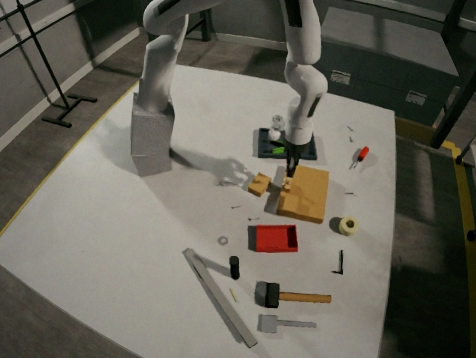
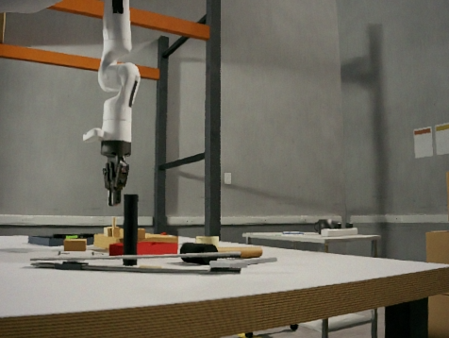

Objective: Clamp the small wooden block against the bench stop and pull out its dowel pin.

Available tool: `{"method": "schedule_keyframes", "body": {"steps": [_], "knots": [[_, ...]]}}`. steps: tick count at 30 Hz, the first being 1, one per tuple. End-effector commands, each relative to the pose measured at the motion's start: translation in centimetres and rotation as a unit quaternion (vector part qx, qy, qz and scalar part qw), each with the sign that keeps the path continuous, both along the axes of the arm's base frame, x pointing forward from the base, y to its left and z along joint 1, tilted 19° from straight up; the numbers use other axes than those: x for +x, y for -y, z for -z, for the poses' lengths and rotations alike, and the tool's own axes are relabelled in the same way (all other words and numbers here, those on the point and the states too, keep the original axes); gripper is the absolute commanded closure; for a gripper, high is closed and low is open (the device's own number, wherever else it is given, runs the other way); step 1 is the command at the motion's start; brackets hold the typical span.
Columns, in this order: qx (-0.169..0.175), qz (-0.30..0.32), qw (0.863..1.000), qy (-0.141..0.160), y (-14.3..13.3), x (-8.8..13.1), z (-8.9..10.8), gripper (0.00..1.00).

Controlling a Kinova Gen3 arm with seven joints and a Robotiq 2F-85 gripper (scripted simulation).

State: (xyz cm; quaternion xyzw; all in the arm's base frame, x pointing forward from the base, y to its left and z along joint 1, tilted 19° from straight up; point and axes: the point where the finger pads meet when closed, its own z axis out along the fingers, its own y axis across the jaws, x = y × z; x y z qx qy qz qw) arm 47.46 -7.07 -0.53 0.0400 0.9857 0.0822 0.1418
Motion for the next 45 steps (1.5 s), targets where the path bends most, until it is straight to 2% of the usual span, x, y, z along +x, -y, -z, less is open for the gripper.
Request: {"method": "schedule_keyframes", "body": {"steps": [1, 17, 22, 32, 34, 45], "knots": [[0.0, 0.0, 1.0, 0.001, 0.0, 0.0, -0.1, 0.66], [-0.001, -0.002, 1.0, 0.001, -0.3, 0.2, -0.1, 0.66], [-0.003, -0.008, 1.0, 0.0, -1.4, 0.5, -0.1, 0.66], [-0.013, -0.034, 0.999, 0.001, -6.4, 1.9, -0.3, 0.66], [-0.013, -0.034, 0.999, 0.001, -6.4, 1.9, -0.3, 0.66], [-0.025, -0.073, 0.997, 0.007, -14.2, 3.1, -0.7, 0.66]]}}
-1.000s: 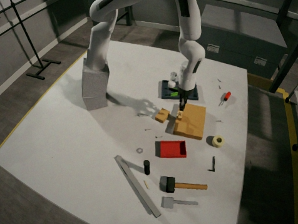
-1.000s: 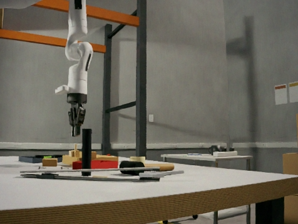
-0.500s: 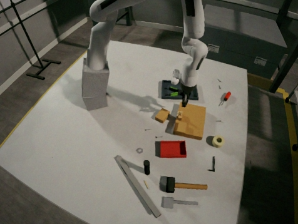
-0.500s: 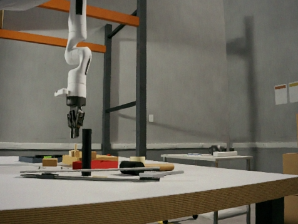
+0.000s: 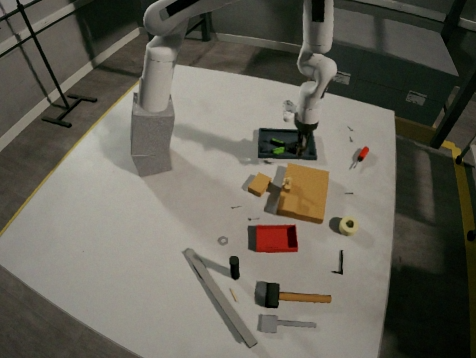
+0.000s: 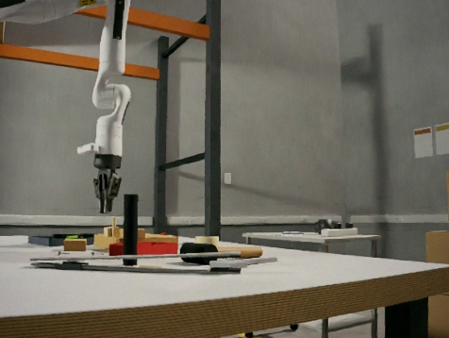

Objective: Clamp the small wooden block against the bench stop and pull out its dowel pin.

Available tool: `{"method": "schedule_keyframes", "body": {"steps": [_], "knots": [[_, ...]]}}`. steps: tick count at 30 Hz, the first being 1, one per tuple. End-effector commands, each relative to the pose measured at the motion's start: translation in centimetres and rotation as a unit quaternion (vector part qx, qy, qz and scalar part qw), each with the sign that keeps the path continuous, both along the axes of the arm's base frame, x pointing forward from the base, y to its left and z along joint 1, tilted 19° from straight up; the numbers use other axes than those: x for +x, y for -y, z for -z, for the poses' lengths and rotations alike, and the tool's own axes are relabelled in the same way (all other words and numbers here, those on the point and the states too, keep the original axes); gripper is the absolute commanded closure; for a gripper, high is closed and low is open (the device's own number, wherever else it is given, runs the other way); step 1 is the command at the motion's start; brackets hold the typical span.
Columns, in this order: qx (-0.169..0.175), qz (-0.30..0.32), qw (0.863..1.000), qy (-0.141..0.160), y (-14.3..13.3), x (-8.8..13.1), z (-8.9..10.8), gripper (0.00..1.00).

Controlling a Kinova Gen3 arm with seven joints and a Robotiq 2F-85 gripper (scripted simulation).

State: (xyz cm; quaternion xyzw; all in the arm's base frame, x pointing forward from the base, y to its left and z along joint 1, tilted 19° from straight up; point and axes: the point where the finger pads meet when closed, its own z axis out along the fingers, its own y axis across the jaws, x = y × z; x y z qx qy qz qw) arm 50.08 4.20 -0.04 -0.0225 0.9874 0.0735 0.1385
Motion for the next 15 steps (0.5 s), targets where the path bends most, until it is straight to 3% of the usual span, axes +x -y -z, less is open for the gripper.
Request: {"method": "schedule_keyframes", "body": {"steps": [1, 15], "knots": [[-0.008, -0.015, 1.0, 0.007, -3.6, 0.5, -0.3, 0.66], [-0.013, -0.041, 0.999, 0.015, -9.0, 0.5, -0.7, 0.66]]}}
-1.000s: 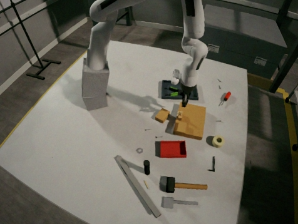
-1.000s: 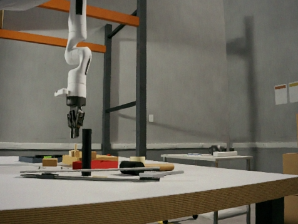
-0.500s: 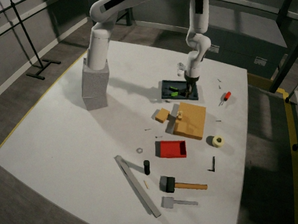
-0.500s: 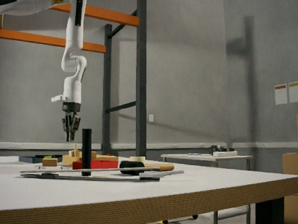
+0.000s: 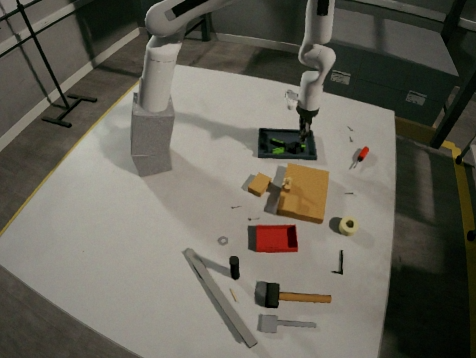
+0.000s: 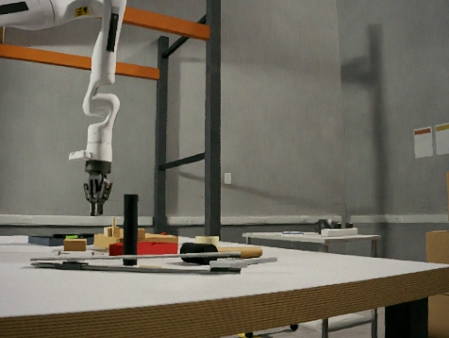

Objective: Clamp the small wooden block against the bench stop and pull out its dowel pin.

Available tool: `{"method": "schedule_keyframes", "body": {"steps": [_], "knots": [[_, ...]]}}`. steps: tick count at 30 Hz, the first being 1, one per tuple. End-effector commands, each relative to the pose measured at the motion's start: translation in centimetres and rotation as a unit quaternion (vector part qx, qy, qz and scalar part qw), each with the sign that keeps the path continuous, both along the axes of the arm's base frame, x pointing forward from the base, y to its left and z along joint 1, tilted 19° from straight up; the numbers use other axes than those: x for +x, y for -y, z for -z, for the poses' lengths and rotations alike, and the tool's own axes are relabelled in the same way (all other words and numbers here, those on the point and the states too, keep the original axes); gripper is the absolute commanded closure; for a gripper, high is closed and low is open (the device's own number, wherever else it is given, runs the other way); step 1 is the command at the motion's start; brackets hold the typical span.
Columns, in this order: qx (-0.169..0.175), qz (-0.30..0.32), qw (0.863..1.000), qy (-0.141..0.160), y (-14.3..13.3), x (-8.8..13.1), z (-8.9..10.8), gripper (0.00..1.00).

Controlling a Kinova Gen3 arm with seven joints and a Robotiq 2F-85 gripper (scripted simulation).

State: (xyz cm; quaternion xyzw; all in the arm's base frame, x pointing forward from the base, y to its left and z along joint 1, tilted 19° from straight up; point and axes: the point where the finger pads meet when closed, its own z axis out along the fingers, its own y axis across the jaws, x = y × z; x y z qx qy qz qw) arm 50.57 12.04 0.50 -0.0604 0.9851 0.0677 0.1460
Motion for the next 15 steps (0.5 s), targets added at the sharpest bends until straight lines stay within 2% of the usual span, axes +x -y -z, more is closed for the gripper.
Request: {"method": "schedule_keyframes", "body": {"steps": [1, 10, 11, 15], "knots": [[-0.002, -0.005, 1.0, 0.005, -1.32, 0.03, -0.16, 0.66], [-0.003, -0.007, 1.0, 0.005, -1.72, 0.01, -0.2, 0.66], [-0.003, -0.007, 1.0, 0.005, -1.72, 0.01, -0.2, 0.42], [-0.003, -0.007, 1.0, 0.005, -1.72, 0.01, -0.2, 0.42]]}}
